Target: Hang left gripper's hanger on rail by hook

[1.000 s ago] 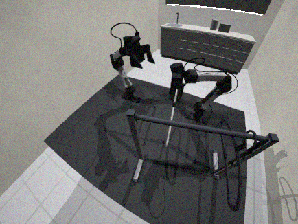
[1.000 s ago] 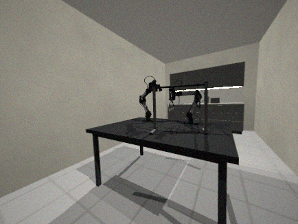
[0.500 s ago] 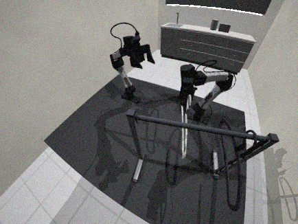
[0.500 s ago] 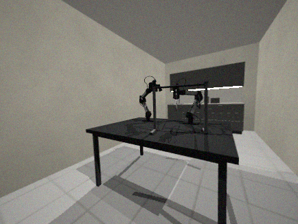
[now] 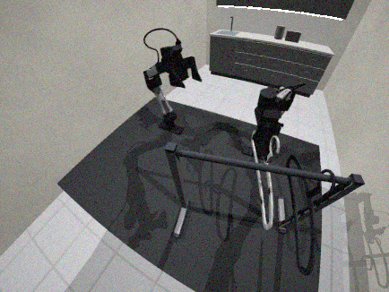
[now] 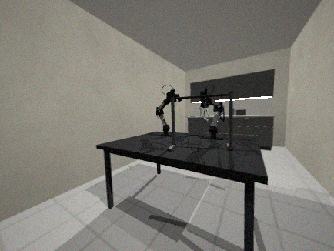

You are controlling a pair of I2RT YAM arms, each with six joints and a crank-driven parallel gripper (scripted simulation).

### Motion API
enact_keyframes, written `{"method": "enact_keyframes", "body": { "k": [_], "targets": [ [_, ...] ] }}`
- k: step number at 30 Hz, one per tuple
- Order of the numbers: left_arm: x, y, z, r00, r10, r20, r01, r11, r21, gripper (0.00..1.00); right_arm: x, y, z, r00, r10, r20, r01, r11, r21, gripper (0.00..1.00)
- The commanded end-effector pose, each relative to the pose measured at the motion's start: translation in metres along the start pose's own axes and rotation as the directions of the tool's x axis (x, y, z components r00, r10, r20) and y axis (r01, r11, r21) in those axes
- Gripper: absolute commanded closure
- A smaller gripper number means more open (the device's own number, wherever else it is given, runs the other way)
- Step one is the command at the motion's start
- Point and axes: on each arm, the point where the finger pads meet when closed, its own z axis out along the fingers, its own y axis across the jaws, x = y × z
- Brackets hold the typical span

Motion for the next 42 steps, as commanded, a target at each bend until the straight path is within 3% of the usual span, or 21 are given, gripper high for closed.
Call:
{"method": "enact_keyframes", "body": {
  "k": [1, 6, 17, 35, 42],
  "targets": [
    [-0.039, -0.006, 0.023, 0.997, -0.046, 0.063, 0.037, 0.990, 0.138, 0.98, -0.048, -0.004, -0.003, 0.987, -0.014, 0.160, 0.010, 1.000, 0.025, 0.00],
    [-0.053, 0.016, 0.051, 0.997, -0.047, 0.067, 0.038, 0.990, 0.136, 0.98, -0.064, -0.006, -0.003, 0.975, -0.018, 0.222, 0.010, 0.999, 0.035, 0.00],
    [-0.065, 0.035, 0.072, 0.996, -0.044, 0.077, 0.035, 0.992, 0.121, 0.98, -0.081, -0.008, -0.005, 0.958, -0.023, 0.286, 0.011, 0.999, 0.046, 0.00],
    [-0.031, 0.009, 0.107, 0.997, -0.047, 0.066, 0.039, 0.993, 0.113, 0.98, -0.077, -0.017, -0.005, 0.962, -0.044, 0.269, 0.017, 0.995, 0.099, 0.00],
    [-0.013, 0.017, 0.098, 1.000, -0.012, -0.013, 0.013, 0.993, 0.118, 0.98, -0.075, -0.019, -0.005, 0.964, -0.047, 0.262, 0.019, 0.994, 0.110, 0.00]
  ]
}}
